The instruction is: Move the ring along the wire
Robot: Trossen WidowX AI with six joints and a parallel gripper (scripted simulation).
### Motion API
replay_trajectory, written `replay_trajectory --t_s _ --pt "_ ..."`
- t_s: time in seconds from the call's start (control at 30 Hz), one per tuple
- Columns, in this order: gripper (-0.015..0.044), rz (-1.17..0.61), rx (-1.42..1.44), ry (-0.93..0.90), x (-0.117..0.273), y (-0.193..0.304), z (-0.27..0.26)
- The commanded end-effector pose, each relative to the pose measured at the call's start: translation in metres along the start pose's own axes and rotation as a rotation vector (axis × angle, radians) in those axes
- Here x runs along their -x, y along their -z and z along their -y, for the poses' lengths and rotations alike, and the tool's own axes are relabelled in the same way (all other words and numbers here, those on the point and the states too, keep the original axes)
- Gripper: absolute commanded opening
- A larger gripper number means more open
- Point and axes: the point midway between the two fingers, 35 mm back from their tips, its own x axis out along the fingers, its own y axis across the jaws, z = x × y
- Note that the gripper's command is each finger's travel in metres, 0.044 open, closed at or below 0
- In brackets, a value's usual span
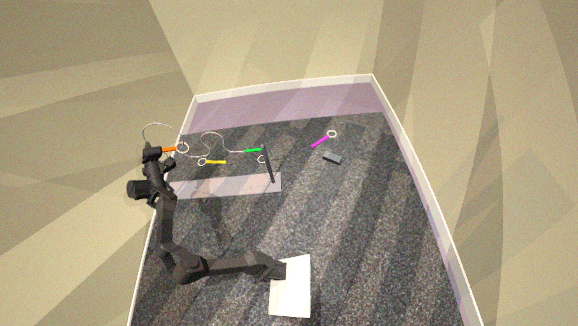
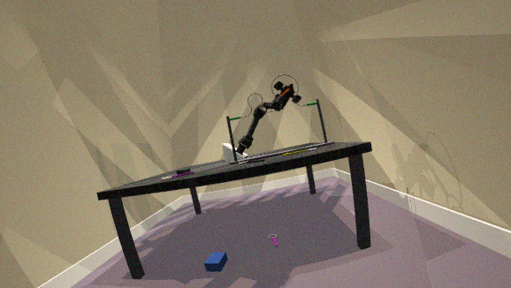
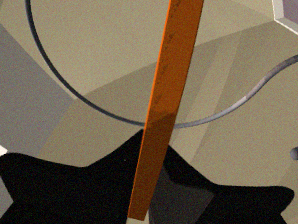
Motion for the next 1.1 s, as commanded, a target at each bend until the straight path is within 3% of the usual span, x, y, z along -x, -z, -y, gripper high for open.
replay_trajectory --t_s 0.0,1.07 --pt "-0.015 -0.008 0.025 0.007 0.0 0.002 0.005" --pt "-0.015 -0.084 0.603 0.341 0.03 -0.029 0.101"
